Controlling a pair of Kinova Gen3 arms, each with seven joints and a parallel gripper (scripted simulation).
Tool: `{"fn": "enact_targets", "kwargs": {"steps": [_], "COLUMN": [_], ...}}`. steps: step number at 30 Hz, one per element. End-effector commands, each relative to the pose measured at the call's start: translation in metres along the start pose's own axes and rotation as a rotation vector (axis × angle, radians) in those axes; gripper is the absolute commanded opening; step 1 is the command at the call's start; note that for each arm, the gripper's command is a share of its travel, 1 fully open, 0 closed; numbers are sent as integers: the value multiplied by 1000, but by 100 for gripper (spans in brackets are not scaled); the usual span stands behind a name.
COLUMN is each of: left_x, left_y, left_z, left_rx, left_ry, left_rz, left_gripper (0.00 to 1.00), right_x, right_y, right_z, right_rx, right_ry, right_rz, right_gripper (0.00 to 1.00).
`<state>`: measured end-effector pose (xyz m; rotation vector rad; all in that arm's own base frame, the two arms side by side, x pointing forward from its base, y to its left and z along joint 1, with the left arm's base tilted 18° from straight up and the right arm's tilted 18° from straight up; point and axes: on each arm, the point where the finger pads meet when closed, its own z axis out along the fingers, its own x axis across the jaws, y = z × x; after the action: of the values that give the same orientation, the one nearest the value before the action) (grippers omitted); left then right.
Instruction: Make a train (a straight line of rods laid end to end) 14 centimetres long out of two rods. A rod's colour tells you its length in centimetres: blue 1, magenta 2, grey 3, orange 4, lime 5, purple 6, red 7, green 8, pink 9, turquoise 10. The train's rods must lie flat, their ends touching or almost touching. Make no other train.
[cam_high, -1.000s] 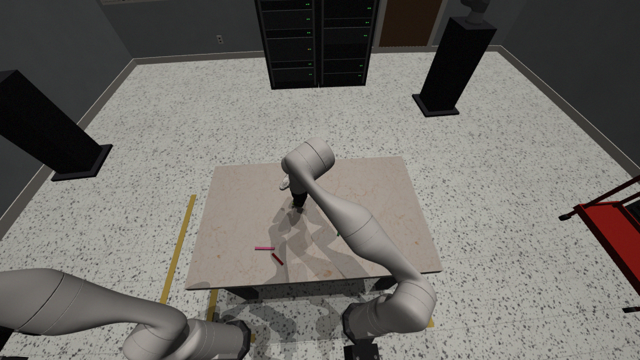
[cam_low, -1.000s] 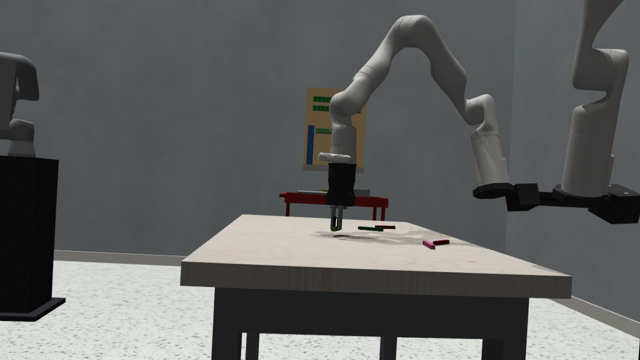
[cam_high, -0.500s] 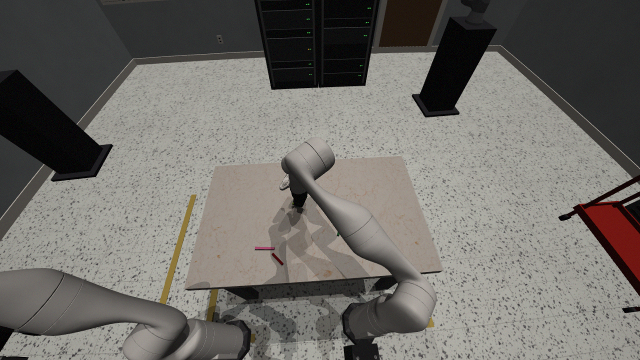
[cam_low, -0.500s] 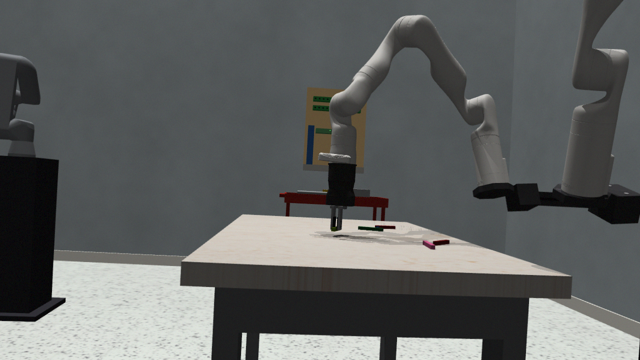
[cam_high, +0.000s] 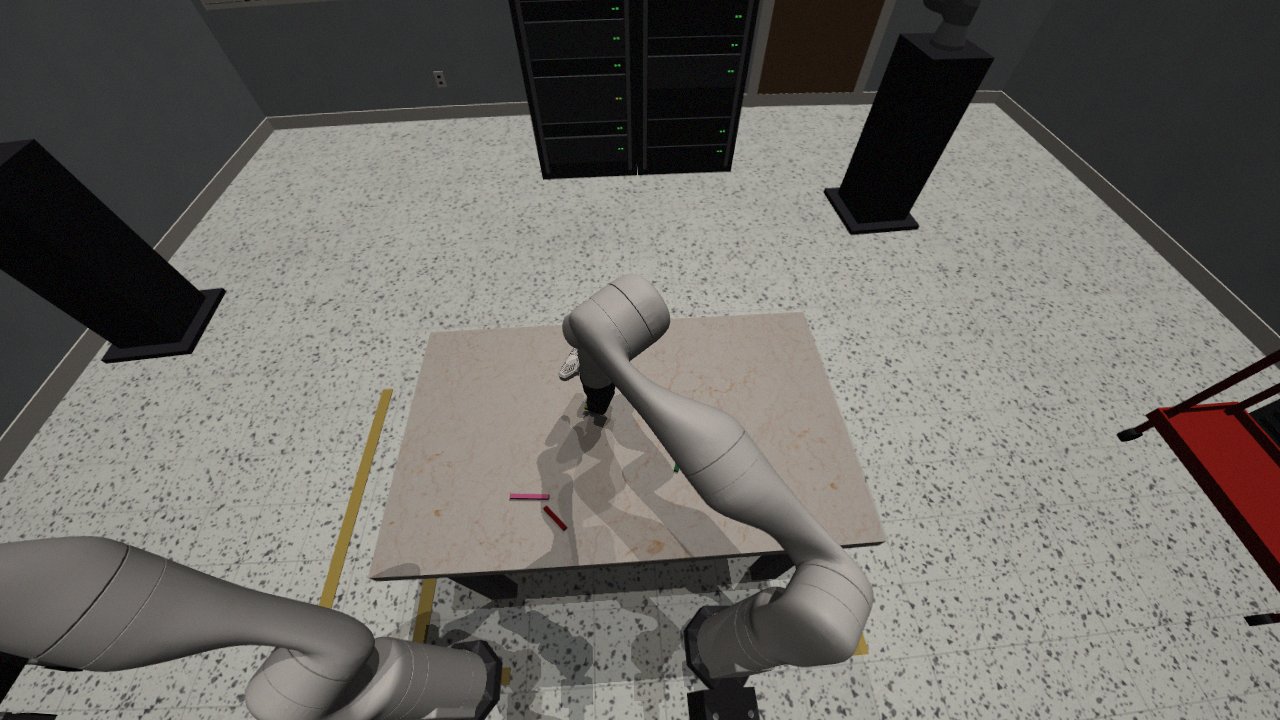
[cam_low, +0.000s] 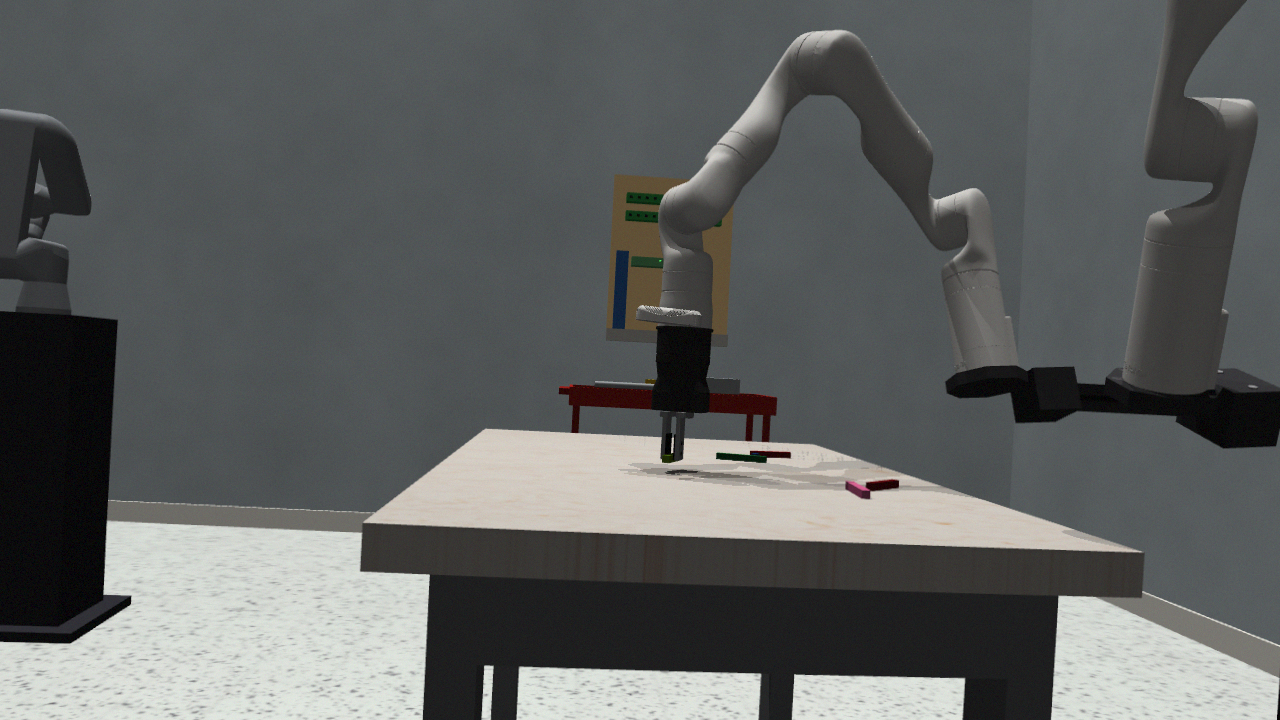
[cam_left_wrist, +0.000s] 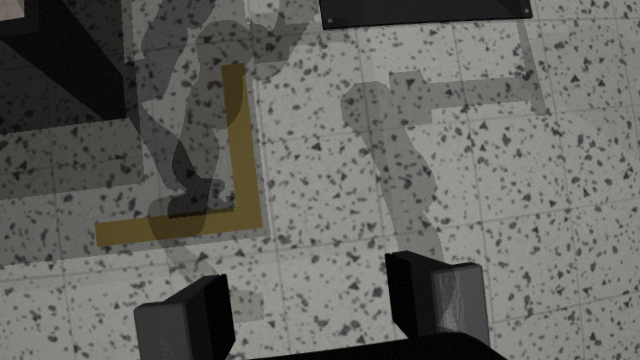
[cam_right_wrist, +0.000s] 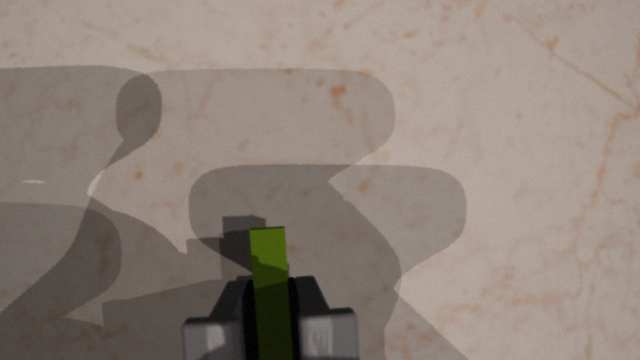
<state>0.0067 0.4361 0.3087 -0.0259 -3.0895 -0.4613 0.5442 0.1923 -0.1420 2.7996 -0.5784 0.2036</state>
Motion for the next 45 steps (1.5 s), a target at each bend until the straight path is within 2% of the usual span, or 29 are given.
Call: {"fn": "enact_targets", "kwargs": {"steps": [1,16,45], "left_x": [-1,-1,-1], "left_y": [1,1,1], "left_z": [0,0,0], "left_rx": [-1,-1,-1], "left_ry": [-4,-4,-4], "left_rz": [2,2,2], "left_gripper": [100,100,100], "right_x": [2,2,2], "right_y": [-4,-4,-4], "right_z": [0,12,12], "right_rx": [8,8,8], "right_ry": [6,6,5], "right_rz": [-12,-12,-12], "right_gripper": [24,24,24]}}
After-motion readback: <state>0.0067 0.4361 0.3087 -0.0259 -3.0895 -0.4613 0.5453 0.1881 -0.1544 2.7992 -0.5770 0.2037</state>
